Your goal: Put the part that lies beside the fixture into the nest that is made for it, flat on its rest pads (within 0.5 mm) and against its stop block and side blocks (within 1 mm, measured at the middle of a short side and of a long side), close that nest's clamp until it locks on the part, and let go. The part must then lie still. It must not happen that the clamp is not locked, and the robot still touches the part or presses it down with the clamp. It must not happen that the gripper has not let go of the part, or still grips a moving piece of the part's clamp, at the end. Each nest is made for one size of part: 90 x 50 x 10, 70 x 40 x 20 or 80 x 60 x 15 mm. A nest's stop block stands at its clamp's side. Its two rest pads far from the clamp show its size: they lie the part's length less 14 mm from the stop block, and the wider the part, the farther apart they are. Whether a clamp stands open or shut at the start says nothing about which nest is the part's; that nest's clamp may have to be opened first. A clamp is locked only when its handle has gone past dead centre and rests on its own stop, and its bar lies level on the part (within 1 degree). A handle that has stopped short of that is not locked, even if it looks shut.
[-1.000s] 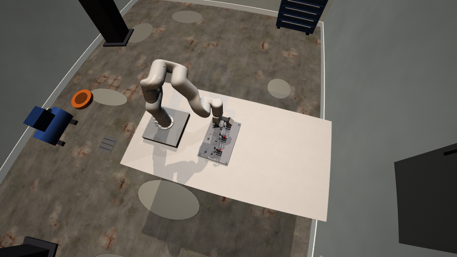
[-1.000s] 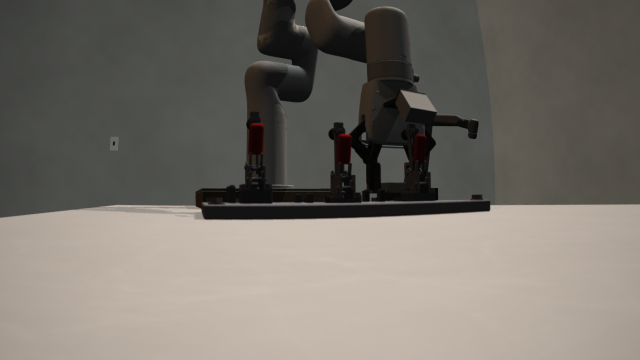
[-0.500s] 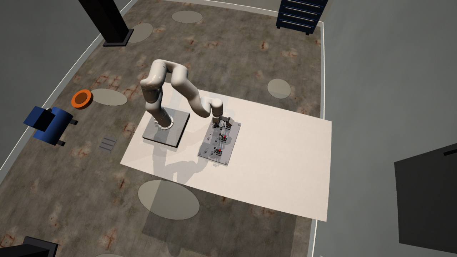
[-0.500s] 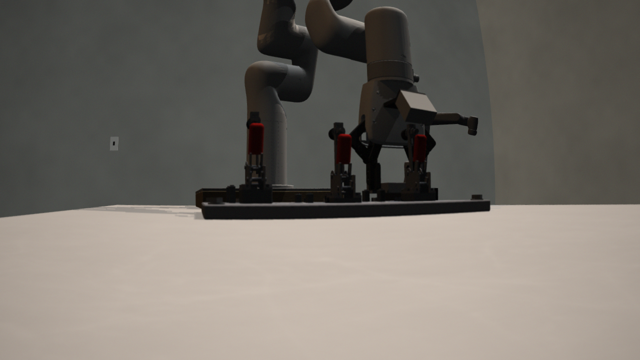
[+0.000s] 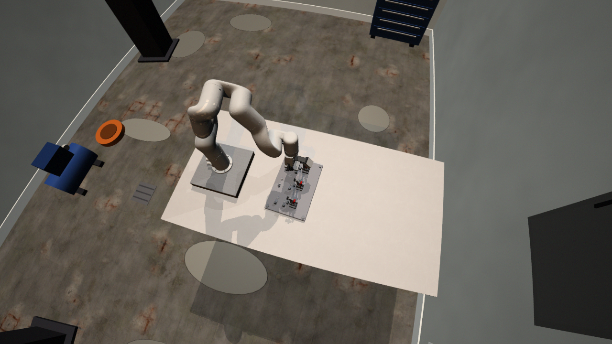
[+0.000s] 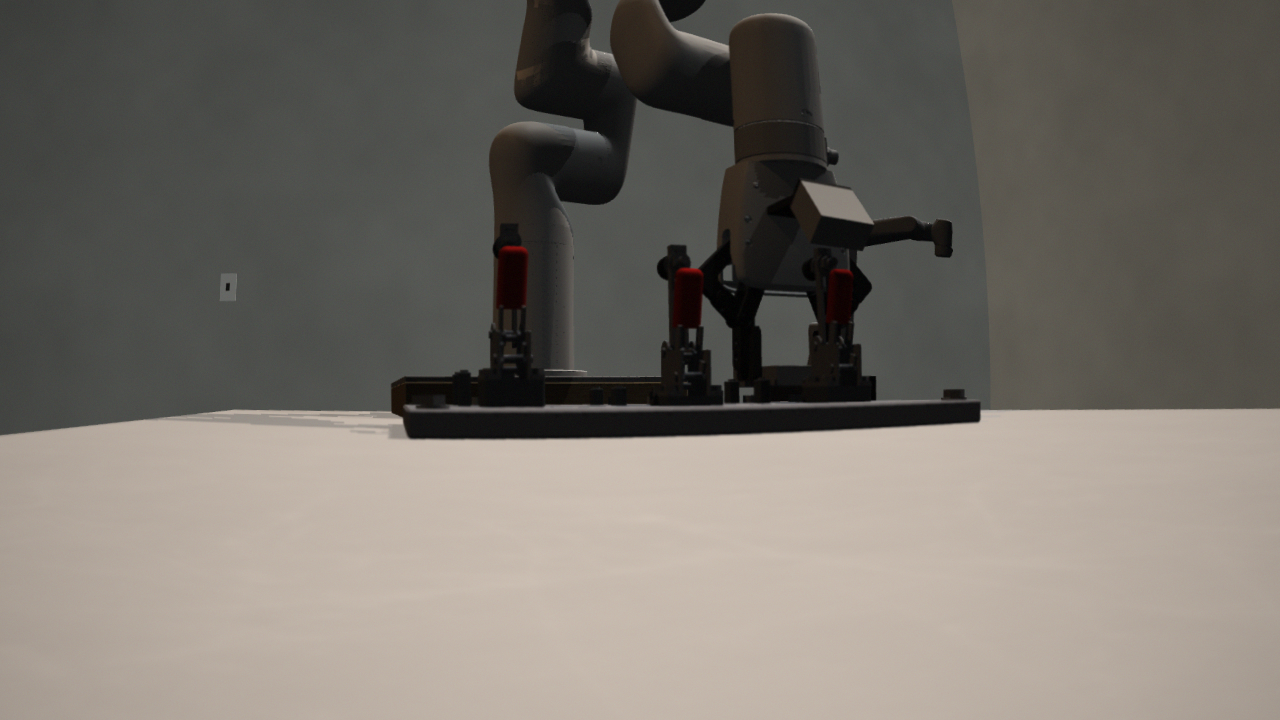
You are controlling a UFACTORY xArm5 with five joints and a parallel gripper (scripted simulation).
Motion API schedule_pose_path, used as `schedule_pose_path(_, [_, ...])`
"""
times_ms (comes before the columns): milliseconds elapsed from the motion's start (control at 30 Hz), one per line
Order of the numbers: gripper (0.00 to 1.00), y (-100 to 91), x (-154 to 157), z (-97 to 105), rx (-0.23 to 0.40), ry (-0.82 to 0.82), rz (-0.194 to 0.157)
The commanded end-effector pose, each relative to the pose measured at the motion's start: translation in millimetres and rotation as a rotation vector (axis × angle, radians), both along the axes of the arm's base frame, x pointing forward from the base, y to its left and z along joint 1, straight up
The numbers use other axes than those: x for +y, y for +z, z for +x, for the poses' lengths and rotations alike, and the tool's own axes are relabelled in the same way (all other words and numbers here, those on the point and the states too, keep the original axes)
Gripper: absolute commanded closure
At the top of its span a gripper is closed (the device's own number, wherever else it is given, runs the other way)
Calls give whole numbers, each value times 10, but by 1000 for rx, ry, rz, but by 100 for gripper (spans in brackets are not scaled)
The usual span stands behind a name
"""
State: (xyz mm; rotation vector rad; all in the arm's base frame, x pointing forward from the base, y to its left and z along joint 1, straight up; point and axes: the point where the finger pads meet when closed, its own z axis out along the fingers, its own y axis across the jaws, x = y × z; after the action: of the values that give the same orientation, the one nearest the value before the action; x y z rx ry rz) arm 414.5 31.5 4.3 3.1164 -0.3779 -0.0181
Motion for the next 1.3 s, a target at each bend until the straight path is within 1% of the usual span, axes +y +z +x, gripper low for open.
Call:
schedule_pose_path(0, [100, 4, -1, 15, -4, 0, 0])
schedule_pose_path(500, [100, -41, -16, 24, -4, 0, 0])
schedule_pose_path(1267, [100, -43, -19, 25, -4, 0, 0])
